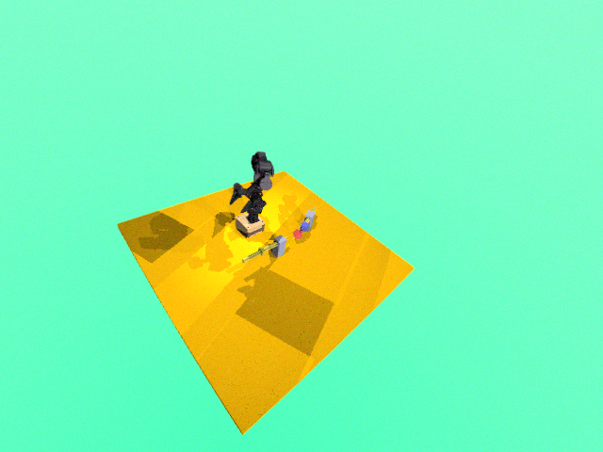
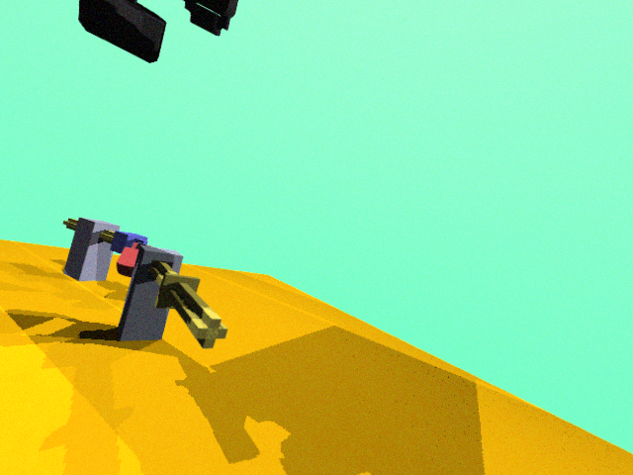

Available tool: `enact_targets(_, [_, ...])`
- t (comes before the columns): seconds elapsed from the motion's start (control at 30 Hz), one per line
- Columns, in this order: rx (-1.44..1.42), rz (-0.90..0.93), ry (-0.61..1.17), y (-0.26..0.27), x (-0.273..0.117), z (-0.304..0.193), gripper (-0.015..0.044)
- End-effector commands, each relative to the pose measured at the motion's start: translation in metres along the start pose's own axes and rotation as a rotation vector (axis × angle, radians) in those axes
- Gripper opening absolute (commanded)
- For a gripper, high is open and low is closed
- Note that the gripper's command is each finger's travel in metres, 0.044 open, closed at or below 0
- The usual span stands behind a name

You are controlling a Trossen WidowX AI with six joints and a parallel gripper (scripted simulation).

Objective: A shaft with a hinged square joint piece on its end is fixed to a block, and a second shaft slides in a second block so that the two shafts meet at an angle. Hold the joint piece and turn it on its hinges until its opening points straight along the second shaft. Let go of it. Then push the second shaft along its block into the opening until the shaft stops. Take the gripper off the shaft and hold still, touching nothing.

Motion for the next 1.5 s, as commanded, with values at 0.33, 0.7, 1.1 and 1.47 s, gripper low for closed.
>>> enact_targets(0.33, [0.009, 0.382, -0.294, 0.128, -0.038, 0.106, 0.044])
enact_targets(0.7, [-0.049, 0.734, -0.28, 0.258, -0.098, 0.121, 0.044])
enact_targets(1.1, [-0.097, 0.873, -0.181, 0.321, -0.127, 0.1, 0.044])
enact_targets(1.47, [0.127, 0.919, -0.082, 0.322, -0.124, 0.1, 0.044])
Point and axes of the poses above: the point midway between the two fingers, 35 mm back from their tips, its own x axis out along the fingers, its own y axis across the jaws, z = x × y, the point moved 2 cm from there along -x, back along the fingers, and after that the axes turned 8 degrees about -x, right-handed, at the moved point
